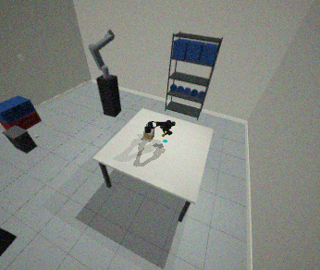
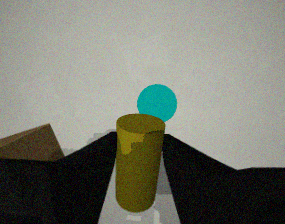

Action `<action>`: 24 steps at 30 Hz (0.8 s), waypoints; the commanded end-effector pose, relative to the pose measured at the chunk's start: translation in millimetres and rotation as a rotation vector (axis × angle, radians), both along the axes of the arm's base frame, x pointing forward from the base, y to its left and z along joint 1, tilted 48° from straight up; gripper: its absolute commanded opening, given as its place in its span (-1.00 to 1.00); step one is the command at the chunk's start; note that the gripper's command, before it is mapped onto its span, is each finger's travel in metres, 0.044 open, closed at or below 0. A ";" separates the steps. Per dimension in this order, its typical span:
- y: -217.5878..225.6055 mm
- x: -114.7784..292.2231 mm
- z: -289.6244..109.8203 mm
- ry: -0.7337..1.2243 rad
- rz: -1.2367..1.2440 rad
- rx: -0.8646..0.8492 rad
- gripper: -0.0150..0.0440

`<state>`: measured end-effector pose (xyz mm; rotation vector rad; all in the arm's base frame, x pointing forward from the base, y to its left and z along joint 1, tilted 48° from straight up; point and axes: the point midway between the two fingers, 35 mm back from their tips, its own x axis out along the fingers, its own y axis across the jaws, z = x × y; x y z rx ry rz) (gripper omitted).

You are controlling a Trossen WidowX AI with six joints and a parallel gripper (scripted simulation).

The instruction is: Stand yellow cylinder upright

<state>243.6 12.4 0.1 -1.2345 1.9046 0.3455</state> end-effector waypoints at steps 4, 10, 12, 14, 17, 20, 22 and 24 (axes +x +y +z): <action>-2.1 -3.3 -1.3 0.008 -0.017 0.062 -0.14; -3.7 -5.8 -3.3 0.016 -0.030 0.105 -0.14; -4.2 -6.6 -4.0 0.018 -0.034 0.119 -0.14; -4.7 -7.4 -4.6 0.020 -0.038 0.134 -0.14; -5.3 -8.6 -5.6 0.023 -0.043 0.155 -0.14; -5.9 -9.6 -6.5 0.025 -0.048 0.177 -0.14; -6.3 -10.3 -7.1 0.026 -0.051 0.192 -0.14; -6.6 -11.0 -7.6 0.027 -0.054 0.206 -0.14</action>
